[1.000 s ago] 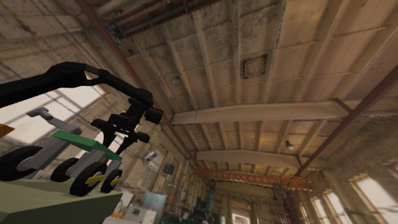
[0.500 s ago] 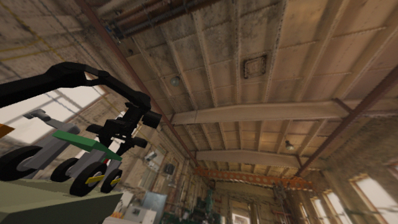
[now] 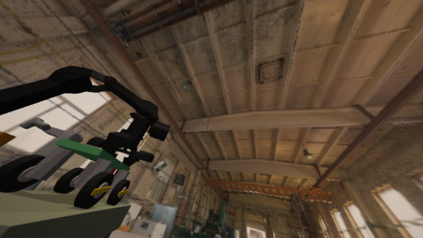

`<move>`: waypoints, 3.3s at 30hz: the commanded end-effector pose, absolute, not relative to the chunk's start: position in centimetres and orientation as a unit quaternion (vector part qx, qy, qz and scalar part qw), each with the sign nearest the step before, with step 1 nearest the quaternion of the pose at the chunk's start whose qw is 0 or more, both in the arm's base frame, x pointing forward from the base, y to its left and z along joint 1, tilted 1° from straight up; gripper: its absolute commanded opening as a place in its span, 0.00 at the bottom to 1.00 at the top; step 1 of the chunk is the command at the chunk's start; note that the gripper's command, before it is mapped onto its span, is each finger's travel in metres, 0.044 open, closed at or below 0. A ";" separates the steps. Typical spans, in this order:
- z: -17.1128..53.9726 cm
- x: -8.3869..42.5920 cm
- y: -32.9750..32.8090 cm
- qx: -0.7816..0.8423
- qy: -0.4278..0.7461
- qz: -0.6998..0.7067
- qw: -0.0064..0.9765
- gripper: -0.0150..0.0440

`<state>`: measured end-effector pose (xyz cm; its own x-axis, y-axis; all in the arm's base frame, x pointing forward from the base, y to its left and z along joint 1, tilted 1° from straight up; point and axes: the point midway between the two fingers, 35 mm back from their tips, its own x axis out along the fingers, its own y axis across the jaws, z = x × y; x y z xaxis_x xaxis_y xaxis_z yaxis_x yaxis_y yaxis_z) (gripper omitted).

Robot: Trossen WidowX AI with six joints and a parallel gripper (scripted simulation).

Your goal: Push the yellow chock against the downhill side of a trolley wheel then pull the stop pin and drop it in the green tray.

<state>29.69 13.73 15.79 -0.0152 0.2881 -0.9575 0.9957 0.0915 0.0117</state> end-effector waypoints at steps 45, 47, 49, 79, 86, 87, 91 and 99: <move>18.0 29.6 13.2 0.545 0.590 -0.399 0.443 0.25; 18.2 29.6 13.2 0.545 0.590 -0.399 0.443 0.25; 18.3 29.6 13.2 0.545 0.590 -0.399 0.443 0.25; 20.1 29.6 13.1 0.545 0.590 -0.399 0.443 0.25; 20.2 29.6 14.0 0.545 0.590 -0.399 0.443 0.25; 20.2 29.5 14.2 0.545 0.590 -0.398 0.443 0.25; 20.3 29.5 14.6 0.545 0.590 -0.398 0.443 0.25; 20.5 29.4 15.7 0.545 0.590 -0.398 0.443 0.25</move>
